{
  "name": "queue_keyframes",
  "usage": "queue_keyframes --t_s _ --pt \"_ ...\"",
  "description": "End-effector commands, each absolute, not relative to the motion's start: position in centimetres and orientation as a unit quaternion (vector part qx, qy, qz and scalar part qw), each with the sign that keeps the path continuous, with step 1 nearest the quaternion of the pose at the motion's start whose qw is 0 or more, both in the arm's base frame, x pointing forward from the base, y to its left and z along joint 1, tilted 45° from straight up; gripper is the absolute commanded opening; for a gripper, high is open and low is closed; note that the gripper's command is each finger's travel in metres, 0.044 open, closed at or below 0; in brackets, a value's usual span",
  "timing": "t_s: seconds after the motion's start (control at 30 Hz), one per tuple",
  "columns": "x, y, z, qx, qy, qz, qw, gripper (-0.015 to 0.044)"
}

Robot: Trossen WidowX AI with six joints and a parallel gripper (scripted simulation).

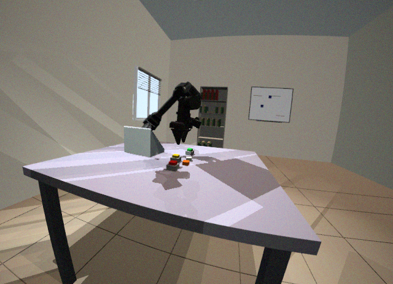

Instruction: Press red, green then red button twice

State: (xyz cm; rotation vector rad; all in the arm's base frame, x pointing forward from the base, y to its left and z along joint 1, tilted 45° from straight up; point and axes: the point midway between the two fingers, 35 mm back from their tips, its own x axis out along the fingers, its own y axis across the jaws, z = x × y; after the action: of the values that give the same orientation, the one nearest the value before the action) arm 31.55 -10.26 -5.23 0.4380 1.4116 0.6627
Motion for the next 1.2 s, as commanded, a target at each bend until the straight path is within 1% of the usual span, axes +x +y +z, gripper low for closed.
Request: queue_keyframes --t_s 0.0,0.07,0.13,0.23,0.53,0.57,1.17 --pt "28.8 -11.9 -7.1 0.237 0.627 0.292 0.682 0.04" --pt "28.8 -11.9 -7.1 0.237 0.627 0.292 0.682 0.04" --pt "29.0 -11.0 -8.1 0.237 0.627 0.292 0.682 0.0348" --pt "29.1 -7.8 -11.3 0.238 0.626 0.293 0.682 0.0269" --pt "29.1 -7.6 -11.5 0.238 0.626 0.293 0.682 0.0032" --pt "29.1 -7.6 -11.5 0.238 0.626 0.293 0.682 0.002" --pt "29.2 -6.6 -12.5 0.238 0.626 0.293 0.682 0.002"
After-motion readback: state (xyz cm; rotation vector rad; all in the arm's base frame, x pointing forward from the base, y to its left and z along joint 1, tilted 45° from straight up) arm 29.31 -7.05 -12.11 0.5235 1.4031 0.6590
